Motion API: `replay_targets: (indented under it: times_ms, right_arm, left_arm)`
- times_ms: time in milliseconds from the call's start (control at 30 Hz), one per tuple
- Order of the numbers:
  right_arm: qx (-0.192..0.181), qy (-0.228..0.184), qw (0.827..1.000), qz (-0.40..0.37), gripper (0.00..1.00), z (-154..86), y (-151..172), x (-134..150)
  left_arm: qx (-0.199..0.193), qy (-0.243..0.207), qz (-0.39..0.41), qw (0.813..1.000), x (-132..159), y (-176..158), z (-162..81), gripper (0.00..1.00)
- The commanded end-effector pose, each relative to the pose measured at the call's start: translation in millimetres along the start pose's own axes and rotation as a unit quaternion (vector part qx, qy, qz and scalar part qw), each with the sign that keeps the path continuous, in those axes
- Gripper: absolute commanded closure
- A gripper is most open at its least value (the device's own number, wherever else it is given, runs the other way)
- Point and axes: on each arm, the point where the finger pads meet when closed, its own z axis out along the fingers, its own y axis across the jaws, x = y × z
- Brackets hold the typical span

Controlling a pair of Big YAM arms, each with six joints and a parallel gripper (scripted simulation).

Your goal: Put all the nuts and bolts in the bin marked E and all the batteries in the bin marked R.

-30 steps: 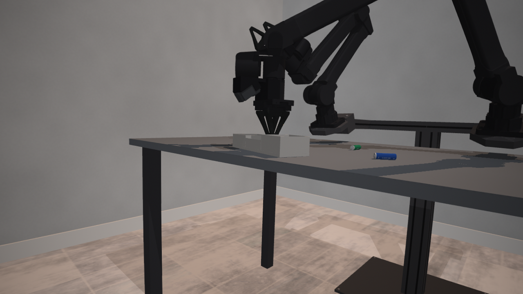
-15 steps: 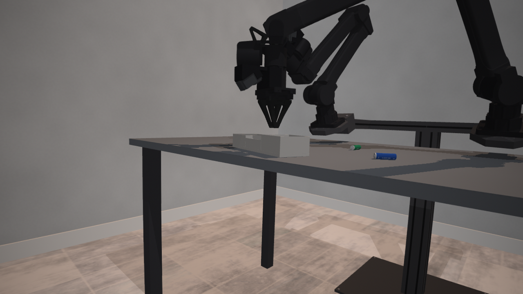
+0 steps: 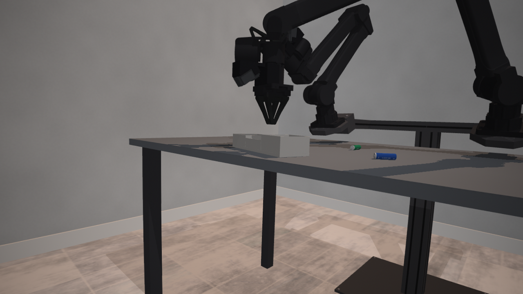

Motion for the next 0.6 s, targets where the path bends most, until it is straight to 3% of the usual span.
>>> replay_targets:
  times_ms: [0, 467, 500, 567]
  right_arm:
    - [0.002, -0.01, 1.0, -0.002, 0.0, -0.8, -2.6, -5.8]
    - [0.002, -0.01, 1.0, -0.002, 0.0, -0.8, -2.6, -5.8]
    - [0.002, -0.01, 1.0, -0.002, 0.0, -0.8, -2.6, -5.8]
    - [0.002, -0.01, 1.0, -0.002, 0.0, -0.8, -2.6, -5.8]
  left_arm:
    - [0.009, -0.014, -0.008, 1.0, -10.6, -3.4, -14.0, 0.8]
    - [0.009, -0.014, -0.008, 1.0, -9.2, -3.3, -13.4, 0.8]
    - [0.013, -0.019, -0.032, 0.999, 7.3, -6.4, -20.2, 0.72]
    - [0.014, -0.018, -0.082, 0.996, 24.0, -5.2, -19.7, 0.72]
